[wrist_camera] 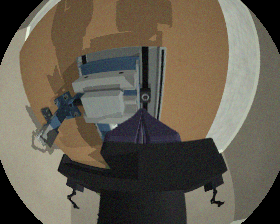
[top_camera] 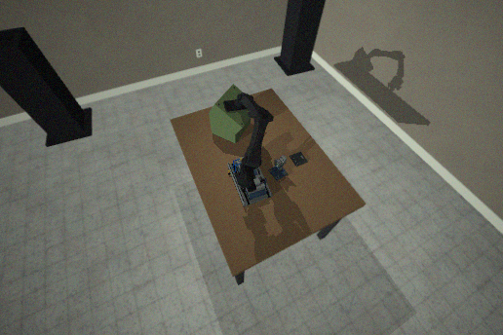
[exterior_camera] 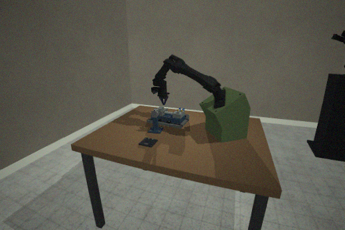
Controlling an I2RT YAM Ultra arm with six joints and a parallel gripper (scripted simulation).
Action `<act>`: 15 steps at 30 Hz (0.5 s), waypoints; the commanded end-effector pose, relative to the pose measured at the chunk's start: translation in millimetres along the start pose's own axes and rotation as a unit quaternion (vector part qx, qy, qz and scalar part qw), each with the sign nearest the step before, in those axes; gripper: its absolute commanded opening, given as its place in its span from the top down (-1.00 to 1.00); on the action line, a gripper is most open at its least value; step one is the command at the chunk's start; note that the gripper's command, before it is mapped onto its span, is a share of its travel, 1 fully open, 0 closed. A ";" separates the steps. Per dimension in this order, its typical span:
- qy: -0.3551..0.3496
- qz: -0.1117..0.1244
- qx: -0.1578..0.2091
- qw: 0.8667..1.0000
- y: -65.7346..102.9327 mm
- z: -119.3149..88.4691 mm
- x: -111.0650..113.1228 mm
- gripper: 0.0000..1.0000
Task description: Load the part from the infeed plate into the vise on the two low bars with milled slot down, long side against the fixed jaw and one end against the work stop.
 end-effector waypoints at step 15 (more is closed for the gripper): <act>0.008 -0.013 -0.035 0.999 66.8 12.5 -3.6 1.00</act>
Point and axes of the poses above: the point where the finger pads meet when closed, its own y axis back along the fingers, its own x axis across the jaws, z = x × y, the point moved 9 cm from there along y, back along the fingers, and after that the axes turned 4 degrees about y, right-handed, at the moved point
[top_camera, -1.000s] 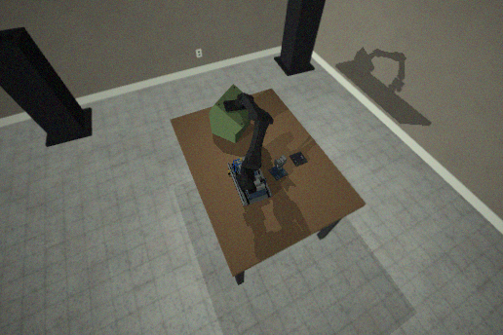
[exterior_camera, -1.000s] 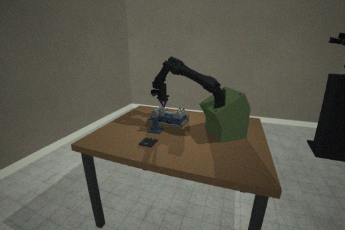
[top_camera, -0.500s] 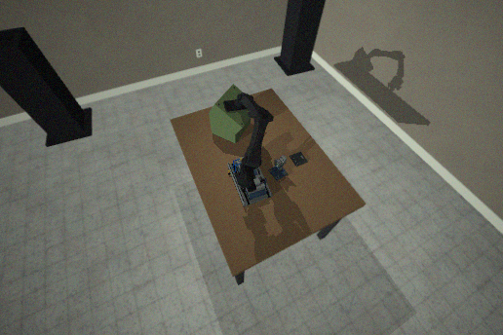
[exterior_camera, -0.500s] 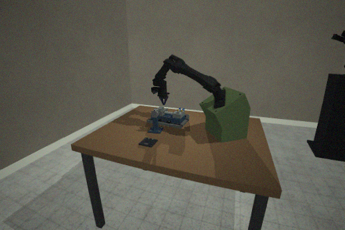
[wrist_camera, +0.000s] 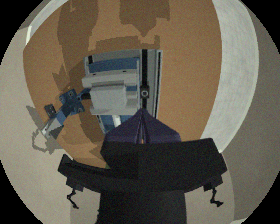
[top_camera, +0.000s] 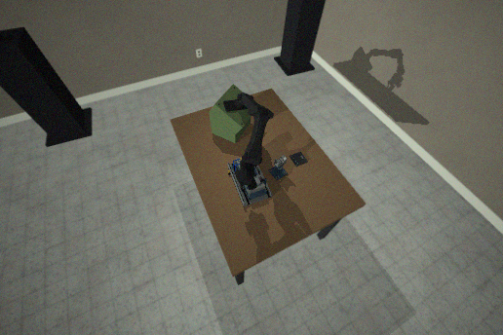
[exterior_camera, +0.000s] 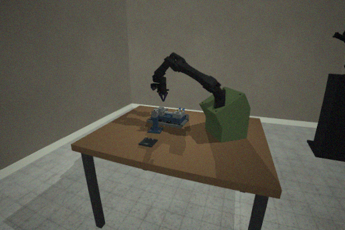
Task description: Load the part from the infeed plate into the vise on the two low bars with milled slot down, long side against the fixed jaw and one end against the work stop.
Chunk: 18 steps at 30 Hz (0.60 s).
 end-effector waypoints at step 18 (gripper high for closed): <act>0.004 -0.011 -0.030 0.999 39.1 9.5 -3.4 1.00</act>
Point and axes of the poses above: the point where the finger pads meet when closed, its own y axis back along the fingers, its own x axis across the jaws, z = x × y, the point moved 9 cm from there along y, back along the fingers, and after that the axes turned 4 degrees about y, right-handed, at the moved point
